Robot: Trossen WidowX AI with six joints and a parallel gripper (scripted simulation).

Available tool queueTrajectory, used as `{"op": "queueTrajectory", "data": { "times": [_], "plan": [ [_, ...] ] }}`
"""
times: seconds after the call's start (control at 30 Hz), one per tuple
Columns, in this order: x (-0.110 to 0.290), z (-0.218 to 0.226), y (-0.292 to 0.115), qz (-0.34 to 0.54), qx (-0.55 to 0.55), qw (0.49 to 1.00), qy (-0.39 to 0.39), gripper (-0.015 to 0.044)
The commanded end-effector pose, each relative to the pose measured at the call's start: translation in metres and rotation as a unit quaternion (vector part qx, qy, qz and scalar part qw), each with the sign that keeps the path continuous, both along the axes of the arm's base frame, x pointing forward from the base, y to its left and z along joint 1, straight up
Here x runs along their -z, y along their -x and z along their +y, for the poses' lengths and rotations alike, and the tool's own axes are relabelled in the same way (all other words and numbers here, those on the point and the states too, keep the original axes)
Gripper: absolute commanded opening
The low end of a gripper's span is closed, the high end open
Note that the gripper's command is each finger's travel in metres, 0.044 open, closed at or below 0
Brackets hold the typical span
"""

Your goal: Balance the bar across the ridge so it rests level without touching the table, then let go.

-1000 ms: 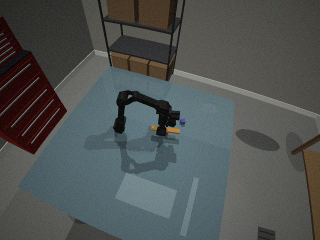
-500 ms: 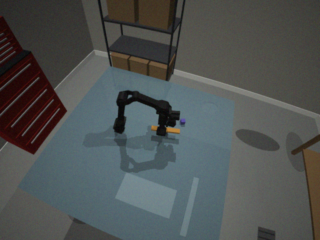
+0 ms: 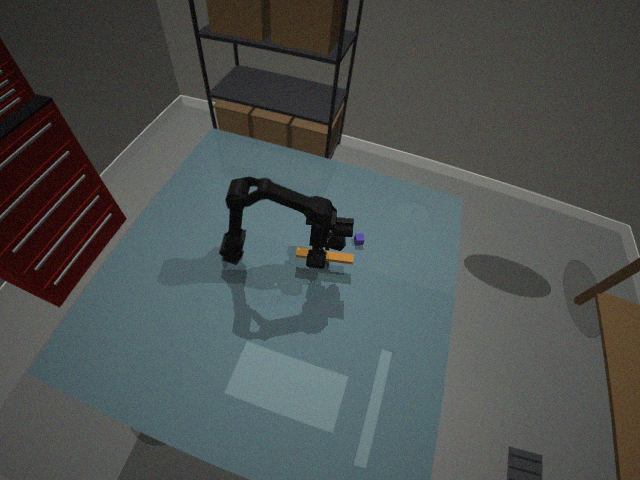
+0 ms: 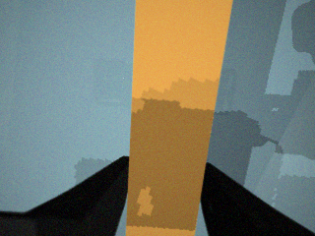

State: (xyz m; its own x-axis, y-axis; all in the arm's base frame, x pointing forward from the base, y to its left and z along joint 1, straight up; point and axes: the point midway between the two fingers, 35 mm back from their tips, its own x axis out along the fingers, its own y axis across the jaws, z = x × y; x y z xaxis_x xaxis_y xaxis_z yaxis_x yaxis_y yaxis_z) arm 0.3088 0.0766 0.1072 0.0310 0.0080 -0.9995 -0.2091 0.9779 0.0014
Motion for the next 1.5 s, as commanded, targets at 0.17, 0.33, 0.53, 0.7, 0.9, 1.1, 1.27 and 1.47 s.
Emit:
{"op": "queueTrajectory", "data": {
  "times": [0.17,0.33,0.53,0.7,0.9,1.1,1.27,1.47],
  "plan": [
    [0.0002,0.0,0.0,0.0,0.0,1.0,0.0,0.0169],
    [0.0002,0.0,0.0,0.0,0.0,1.0,0.0,0.017],
    [0.0002,0.0,0.0,0.0,0.0,1.0,0.0,0.0171],
    [0.0002,0.0,0.0,0.0,0.0,1.0,0.0,0.0172],
    [0.0002,0.0,0.0,0.0,0.0,1.0,0.0,0.0173],
    [0.0002,0.0,0.0,0.0,0.0,1.0,0.0,0.0185],
    [0.0002,0.0,0.0,0.0,0.0,1.0,0.0,0.0185],
    [0.0002,0.0,0.0,0.0,0.0,1.0,0.0,0.0316]
  ]
}}
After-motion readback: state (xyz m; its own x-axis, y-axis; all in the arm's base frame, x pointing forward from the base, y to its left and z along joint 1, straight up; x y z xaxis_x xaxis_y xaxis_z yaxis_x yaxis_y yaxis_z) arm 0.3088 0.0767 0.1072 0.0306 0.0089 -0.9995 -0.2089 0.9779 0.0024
